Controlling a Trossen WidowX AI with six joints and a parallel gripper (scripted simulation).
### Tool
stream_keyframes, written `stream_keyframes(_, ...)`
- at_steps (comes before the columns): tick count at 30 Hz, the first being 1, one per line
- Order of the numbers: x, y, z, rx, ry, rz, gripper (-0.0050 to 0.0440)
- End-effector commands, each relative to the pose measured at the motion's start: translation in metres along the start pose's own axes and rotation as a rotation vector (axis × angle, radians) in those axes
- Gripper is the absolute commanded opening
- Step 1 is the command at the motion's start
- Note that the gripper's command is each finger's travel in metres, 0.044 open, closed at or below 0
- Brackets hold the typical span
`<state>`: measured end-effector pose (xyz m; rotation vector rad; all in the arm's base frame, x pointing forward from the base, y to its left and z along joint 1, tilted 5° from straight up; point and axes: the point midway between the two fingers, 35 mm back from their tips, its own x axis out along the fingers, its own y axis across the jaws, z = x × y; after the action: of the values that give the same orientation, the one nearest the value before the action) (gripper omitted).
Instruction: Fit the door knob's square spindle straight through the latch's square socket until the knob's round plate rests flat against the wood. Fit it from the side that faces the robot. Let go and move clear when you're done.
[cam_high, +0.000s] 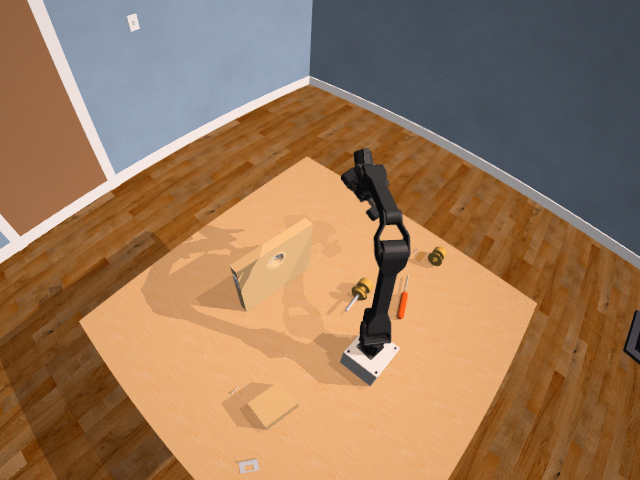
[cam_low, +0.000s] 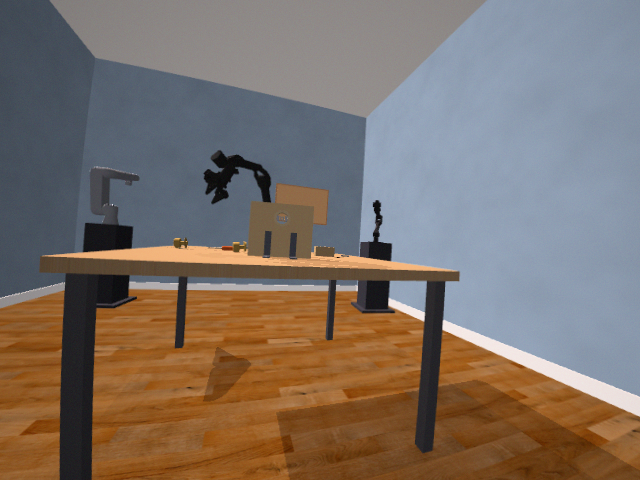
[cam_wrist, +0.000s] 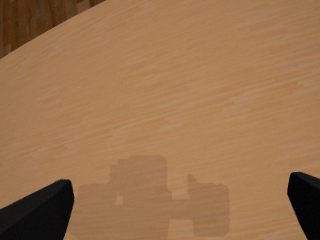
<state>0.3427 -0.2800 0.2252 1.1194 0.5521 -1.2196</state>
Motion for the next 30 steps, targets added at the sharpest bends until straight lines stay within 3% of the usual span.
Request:
stream_keyframes(1,-0.033,0.015,-0.061,0.004,-0.007,0.105,0.044)
stream_keyframes(3,-0.045,0.017,-0.088,0.004,0.015,0.143,0.044)
stream_keyframes(5,-0.045,0.017,-0.088,0.004,0.015,0.143,0.044)
stream_keyframes(10,-0.08,0.007,-0.164,0.005,0.096,0.252,0.044)
stream_keyframes(19,-0.125,-0.044,-0.26,0.027,0.269,0.396,0.044)
stream_keyframes(22,-0.128,-0.05,-0.269,0.028,0.291,0.409,0.044)
stream_keyframes(26,-0.143,-0.083,-0.305,0.023,0.395,0.458,0.044)
stream_keyframes(30,-0.144,-0.085,-0.306,0.023,0.402,0.46,0.044)
